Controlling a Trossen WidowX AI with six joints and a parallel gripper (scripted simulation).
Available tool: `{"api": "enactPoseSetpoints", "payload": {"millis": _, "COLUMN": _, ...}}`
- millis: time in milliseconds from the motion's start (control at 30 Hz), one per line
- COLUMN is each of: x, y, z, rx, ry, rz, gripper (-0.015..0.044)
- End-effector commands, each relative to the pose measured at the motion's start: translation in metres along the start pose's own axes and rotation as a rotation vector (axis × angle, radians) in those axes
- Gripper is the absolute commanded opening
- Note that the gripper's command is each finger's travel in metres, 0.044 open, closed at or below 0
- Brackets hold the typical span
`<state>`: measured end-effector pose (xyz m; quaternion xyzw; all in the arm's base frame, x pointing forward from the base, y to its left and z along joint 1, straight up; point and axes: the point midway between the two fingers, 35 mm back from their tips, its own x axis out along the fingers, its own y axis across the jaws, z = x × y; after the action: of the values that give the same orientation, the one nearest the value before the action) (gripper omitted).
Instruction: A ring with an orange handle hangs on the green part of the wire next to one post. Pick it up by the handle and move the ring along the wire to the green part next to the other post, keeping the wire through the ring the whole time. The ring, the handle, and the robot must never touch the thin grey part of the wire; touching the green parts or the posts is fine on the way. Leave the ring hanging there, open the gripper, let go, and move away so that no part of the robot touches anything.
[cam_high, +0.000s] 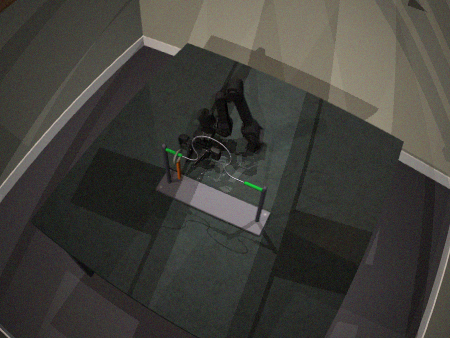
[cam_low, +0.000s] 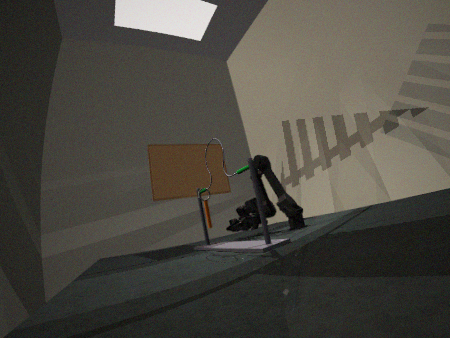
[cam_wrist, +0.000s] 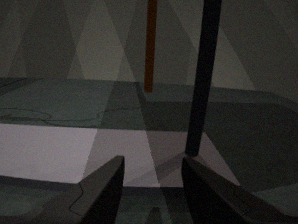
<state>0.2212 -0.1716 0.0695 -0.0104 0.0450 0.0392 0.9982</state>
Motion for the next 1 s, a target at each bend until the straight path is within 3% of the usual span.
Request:
{"api": "enactPoseSetpoints", "payload": {"millis": 0, "x": 0.013, "y": -0.002, "z": 0.014, "rx": -0.003, "ry": 0.000, "rz": 0.001, "gripper": 0.0160}}
{"api": "enactPoseSetpoints", "payload": {"millis": 233, "x": 0.038, "y": 0.000, "z": 0.046, "rx": 0.003, "ry": -0.011, "rz": -0.001, "gripper": 0.0160}}
{"api": "enactPoseSetpoints", "payload": {"millis": 967, "x": 0.062, "y": -0.003, "z": 0.048, "rx": 0.002, "ry": -0.010, "rz": -0.001, "gripper": 0.0160}}
